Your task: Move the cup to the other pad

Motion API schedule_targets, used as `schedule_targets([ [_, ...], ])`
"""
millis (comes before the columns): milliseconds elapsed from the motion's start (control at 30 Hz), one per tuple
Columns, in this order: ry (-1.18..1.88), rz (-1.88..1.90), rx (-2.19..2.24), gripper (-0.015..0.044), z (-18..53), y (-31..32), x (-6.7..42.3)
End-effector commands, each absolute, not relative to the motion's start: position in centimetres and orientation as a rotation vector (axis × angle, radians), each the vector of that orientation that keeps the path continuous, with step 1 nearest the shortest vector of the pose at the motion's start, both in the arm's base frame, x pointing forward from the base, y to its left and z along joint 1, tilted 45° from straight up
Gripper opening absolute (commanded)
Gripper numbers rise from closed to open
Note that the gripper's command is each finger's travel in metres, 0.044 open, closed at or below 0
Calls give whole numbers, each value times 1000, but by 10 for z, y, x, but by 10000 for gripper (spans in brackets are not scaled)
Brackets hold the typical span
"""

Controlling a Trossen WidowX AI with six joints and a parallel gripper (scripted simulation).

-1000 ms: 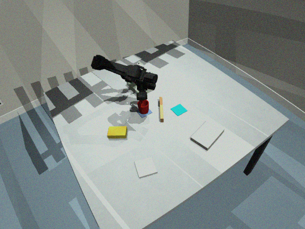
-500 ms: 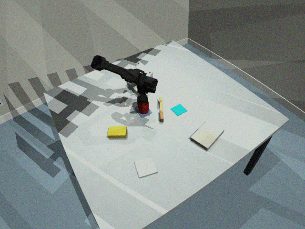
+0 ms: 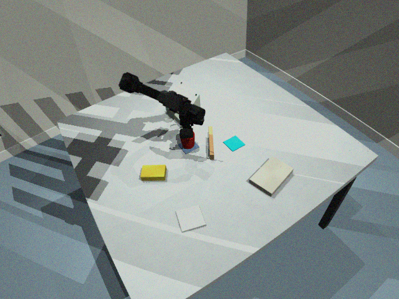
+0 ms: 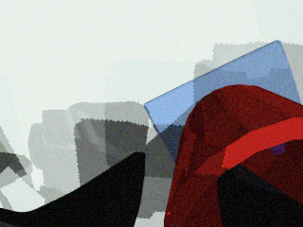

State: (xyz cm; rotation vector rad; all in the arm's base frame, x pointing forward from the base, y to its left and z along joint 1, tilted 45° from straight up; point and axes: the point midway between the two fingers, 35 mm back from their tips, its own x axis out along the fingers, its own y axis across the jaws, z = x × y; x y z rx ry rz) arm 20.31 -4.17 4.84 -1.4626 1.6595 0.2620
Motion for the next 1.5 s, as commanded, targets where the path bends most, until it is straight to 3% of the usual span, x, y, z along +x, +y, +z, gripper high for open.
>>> schedule_targets([
  [0,1663,261,-1470,148,45,-46,202],
  [133,1663,261,-1470,148,45,-46,202],
  [267,1661,261,-1463,43,46,-45,203],
  [467,1661,261,-1463,3,46,-45,203],
  [1467,1663,264,-1469,0,88,-1,200],
])
